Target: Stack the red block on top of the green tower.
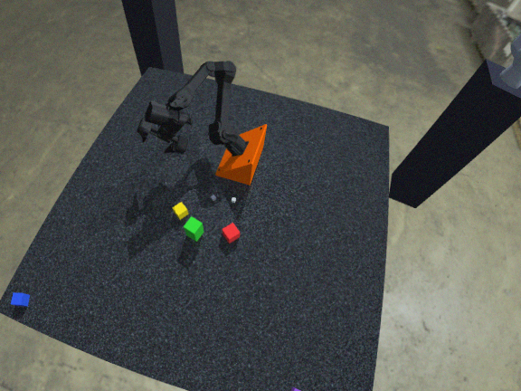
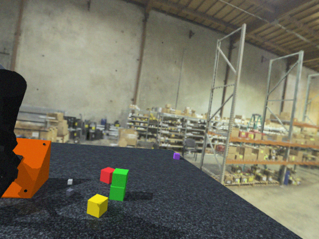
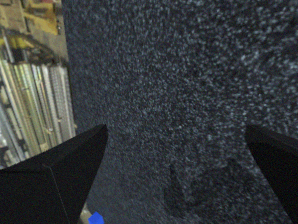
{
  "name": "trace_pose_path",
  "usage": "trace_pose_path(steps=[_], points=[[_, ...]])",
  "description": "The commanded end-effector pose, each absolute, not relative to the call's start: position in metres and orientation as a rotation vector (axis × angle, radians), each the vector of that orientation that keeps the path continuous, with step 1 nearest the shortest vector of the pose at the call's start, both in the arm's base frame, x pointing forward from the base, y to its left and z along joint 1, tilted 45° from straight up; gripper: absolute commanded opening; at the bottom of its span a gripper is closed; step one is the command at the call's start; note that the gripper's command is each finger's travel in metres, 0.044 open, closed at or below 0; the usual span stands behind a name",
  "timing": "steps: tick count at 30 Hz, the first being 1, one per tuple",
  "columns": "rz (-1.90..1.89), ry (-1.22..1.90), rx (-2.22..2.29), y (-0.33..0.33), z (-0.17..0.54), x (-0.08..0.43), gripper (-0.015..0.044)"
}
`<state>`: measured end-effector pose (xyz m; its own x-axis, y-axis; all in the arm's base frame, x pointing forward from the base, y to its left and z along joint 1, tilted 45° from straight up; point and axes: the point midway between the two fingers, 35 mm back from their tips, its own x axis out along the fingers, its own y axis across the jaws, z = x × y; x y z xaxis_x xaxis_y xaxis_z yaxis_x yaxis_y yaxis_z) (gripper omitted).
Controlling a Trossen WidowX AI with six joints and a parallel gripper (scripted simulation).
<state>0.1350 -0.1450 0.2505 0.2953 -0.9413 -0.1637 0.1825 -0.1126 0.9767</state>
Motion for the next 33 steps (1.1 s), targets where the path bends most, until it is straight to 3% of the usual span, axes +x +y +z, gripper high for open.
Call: trace_pose_path(steps=[1,33], points=[[-1.145,-0.643,1.27,-0.137,0.249,0.155,0.044],[-1.057,0.342,0.754,-0.018,0.187,0.294,0.044]])
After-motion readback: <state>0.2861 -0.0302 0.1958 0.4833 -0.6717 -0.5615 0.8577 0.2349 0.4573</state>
